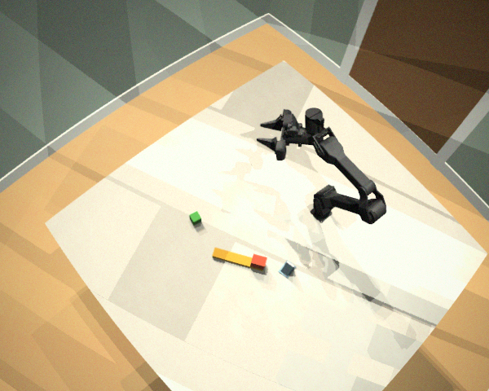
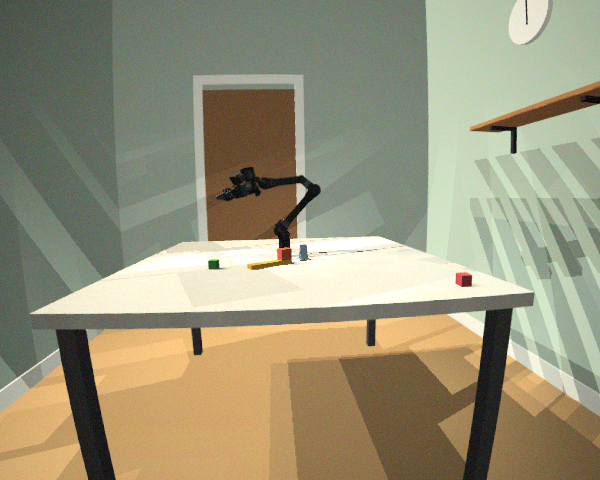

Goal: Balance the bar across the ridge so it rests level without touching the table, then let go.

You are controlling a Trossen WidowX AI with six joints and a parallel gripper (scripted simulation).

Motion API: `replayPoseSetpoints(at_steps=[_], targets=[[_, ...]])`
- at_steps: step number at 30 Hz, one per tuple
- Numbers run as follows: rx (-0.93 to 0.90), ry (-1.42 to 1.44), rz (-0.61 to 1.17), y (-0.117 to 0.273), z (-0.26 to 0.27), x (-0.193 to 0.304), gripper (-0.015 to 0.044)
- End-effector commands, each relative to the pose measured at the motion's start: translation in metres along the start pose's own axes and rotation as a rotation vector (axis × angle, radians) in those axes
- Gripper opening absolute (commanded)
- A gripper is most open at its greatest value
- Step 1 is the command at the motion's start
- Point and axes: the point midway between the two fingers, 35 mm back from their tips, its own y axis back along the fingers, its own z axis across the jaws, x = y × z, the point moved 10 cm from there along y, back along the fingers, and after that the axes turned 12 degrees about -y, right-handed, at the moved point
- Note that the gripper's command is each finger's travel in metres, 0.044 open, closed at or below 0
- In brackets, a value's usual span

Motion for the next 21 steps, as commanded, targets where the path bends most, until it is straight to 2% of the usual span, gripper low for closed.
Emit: replayPoseSetpoints(at_steps=[1,6,21], targets=[[-0.014,-0.06,0.057,-0.012,0.003,-0.002,0.0315],[-0.023,-0.029,0.1,-0.024,0.009,-0.005,0.0315],[-0.069,-0.191,0.316,-0.064,0.039,-0.008,0.0315]])
